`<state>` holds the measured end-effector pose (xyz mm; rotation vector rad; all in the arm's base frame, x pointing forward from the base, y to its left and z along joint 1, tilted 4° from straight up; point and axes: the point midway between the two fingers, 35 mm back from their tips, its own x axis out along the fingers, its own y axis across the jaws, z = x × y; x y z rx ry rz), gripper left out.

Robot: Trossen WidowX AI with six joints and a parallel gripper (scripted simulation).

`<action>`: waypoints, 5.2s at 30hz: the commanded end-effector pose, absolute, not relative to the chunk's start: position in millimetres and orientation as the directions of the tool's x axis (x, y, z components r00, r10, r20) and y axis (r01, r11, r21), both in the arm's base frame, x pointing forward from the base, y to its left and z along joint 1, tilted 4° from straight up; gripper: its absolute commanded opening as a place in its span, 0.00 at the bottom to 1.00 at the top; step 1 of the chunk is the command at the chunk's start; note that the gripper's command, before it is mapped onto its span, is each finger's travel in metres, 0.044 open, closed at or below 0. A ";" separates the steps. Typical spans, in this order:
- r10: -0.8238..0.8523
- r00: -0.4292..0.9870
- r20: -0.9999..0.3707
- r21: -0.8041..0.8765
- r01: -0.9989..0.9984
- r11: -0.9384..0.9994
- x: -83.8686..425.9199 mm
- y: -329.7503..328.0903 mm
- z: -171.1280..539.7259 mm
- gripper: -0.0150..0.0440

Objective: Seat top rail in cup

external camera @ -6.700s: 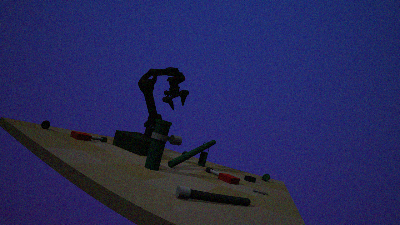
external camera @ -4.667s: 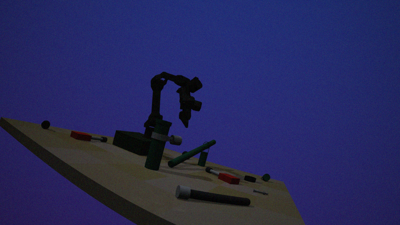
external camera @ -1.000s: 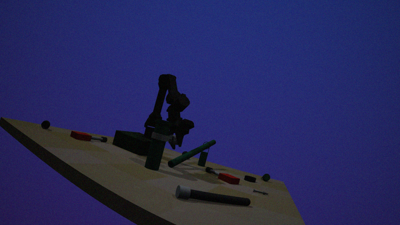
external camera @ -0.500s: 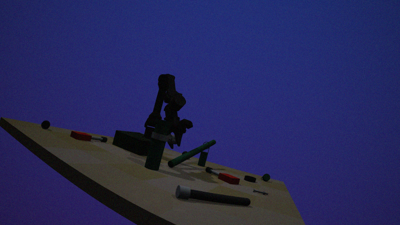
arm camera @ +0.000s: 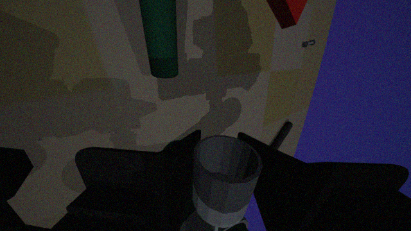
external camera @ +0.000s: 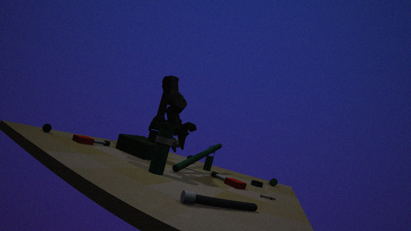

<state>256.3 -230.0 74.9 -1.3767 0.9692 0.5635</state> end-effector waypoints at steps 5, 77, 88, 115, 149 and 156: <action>-0.164 0.527 -0.834 -0.545 -0.833 0.095 250.2 -228.3 73.9 0.25; -0.162 0.503 -0.849 -0.398 -0.407 0.822 263.4 -112.0 152.3 1.00; -0.192 0.516 -0.835 -0.122 0.166 0.978 248.8 -60.1 185.6 1.00; -0.156 0.384 -0.910 -0.257 -0.228 0.939 256.1 -50.9 160.9 1.00; -0.076 0.050 -0.996 -0.059 -0.990 0.127 267.2 -43.6 60.6 1.00; -0.076 0.050 -0.996 -0.059 -0.990 0.127 267.9 -44.6 46.8 1.00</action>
